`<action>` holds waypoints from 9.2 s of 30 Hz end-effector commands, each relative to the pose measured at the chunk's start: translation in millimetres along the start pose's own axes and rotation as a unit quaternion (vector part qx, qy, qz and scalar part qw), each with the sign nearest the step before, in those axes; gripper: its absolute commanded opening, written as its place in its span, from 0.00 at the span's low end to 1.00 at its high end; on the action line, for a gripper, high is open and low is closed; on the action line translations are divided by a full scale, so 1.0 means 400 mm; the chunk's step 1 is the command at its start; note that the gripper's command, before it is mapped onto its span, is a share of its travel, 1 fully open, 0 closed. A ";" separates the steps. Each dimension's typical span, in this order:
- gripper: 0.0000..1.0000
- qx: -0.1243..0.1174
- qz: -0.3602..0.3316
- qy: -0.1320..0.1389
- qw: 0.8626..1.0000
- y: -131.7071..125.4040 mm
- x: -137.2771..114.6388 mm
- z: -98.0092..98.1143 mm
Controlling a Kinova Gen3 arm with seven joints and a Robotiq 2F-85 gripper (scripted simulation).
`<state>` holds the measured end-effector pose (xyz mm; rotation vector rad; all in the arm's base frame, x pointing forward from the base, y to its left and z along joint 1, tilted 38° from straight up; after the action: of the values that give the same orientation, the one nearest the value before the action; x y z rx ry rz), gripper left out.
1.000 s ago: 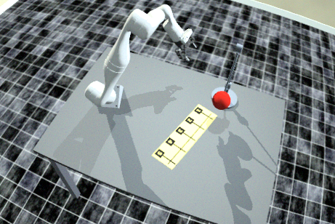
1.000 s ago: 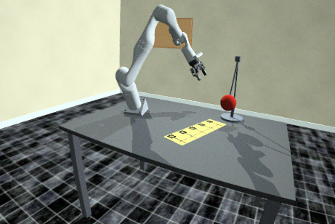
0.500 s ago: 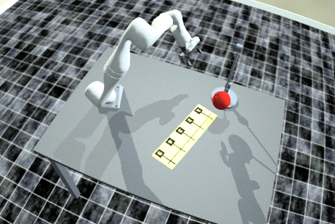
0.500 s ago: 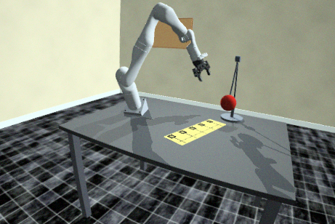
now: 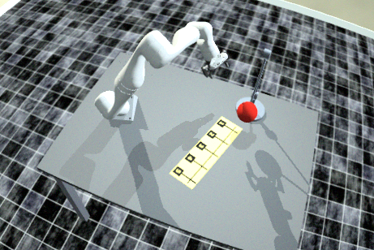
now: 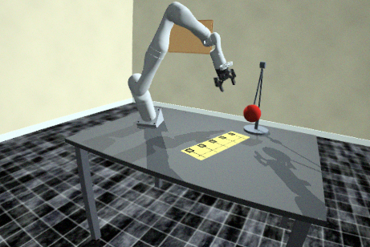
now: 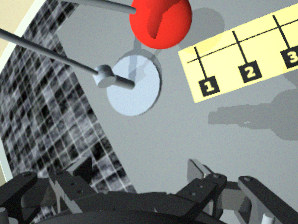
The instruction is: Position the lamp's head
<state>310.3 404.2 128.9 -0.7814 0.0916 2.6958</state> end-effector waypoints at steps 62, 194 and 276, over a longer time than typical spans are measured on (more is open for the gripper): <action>1.00 0.009 -0.467 -0.261 0.845 0.373 -0.237 -0.131; 0.00 0.001 -0.516 -0.267 0.814 -0.120 -0.488 -0.142; 1.00 -0.053 -0.595 -0.223 0.770 0.063 -0.457 -0.158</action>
<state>479.3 314.9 169.9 -0.0624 -0.5013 1.5526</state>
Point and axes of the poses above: the point where the finger pads meet when closed, its own z axis back along the fingers, its own y axis across the jaws, x = y × z, the point moved 4 cm from there along z, back along the fingers, and after that the axes turned 1 degree about -z, right-handed, at the moved point
